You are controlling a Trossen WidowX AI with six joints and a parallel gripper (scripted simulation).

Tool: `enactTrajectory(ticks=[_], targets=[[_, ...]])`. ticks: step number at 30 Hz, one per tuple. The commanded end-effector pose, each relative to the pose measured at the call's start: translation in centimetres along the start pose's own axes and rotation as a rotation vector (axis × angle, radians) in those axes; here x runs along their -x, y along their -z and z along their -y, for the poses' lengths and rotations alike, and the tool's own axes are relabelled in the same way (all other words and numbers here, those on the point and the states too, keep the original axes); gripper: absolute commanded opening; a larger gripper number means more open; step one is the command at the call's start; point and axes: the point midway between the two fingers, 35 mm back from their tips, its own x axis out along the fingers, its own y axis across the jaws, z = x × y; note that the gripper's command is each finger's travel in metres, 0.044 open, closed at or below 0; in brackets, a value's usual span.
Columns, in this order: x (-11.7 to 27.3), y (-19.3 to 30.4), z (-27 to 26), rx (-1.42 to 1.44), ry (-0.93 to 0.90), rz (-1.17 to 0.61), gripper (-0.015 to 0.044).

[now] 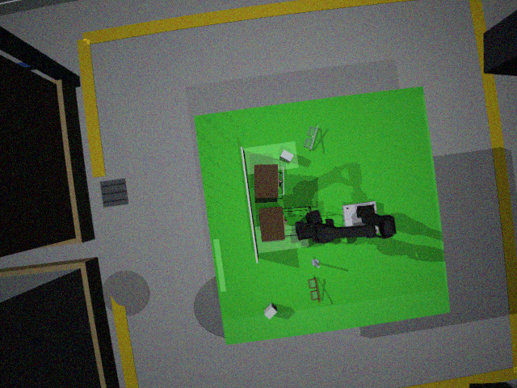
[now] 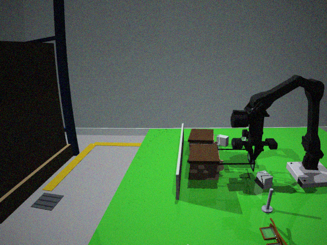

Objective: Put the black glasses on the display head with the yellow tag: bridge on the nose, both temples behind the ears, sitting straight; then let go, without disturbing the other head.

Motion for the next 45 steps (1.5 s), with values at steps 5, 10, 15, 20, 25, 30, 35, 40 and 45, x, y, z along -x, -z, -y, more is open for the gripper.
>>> enactTrajectory(ticks=[5,10,15,20,25,30,35,40,45], targets=[[-0.2,0.0,-1.2,0.004,0.008,-0.003,0.0000],[-0.2,0.1,-1.9,0.004,0.007,-0.003,0.0000],[-0.2,0.1,-2.6,0.004,0.007,-0.003,0.0000],[-0.1,0.1,-3.3,0.004,0.006,-0.003,0.0000],[-0.1,0.1,-4.0,0.004,0.006,-0.003,0.0000],[0.0,0.1,-4.7,0.004,0.005,-0.003,0.0000],[0.0,0.1,-5.4,0.004,0.005,-0.003,0.0000],[0.0,0.1,-6.1,0.004,0.004,-0.003,0.0000],[0.0,0.1,-6.8,0.004,0.004,-0.003,0.0000]])
